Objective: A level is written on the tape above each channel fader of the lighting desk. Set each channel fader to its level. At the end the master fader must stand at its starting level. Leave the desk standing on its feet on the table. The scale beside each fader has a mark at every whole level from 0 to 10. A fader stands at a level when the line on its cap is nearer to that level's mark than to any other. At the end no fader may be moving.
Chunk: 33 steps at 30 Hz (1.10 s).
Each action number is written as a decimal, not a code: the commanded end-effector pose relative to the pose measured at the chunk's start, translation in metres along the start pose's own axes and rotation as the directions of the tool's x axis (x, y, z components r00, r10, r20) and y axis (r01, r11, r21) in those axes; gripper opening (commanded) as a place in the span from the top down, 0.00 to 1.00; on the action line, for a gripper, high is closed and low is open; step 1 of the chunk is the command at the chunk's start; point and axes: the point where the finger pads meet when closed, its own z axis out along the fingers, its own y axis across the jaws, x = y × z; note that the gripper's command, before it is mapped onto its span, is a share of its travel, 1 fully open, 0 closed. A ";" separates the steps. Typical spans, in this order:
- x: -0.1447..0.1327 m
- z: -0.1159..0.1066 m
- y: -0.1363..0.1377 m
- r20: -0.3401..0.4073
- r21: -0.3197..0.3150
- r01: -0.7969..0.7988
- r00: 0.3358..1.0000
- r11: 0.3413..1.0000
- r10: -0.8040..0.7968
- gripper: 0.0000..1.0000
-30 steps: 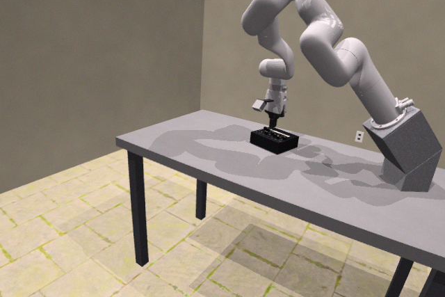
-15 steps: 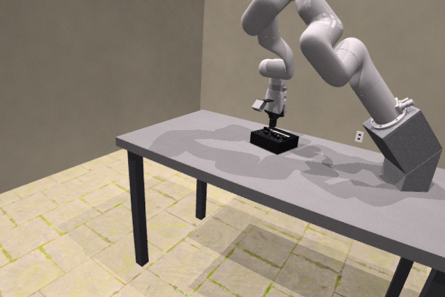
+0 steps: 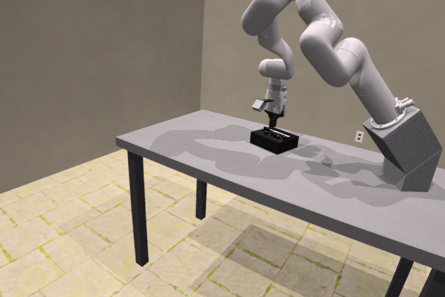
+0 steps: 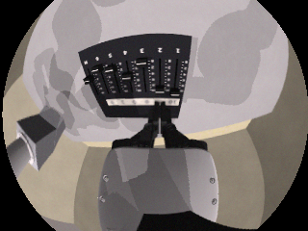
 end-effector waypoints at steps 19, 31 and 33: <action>0.000 -0.001 0.001 0.001 -0.002 0.001 1.000 1.000 -0.001 1.00; 0.000 0.002 0.001 0.001 -0.002 0.001 1.000 1.000 -0.001 1.00; 0.000 0.003 0.001 0.001 -0.002 0.001 1.000 1.000 -0.001 1.00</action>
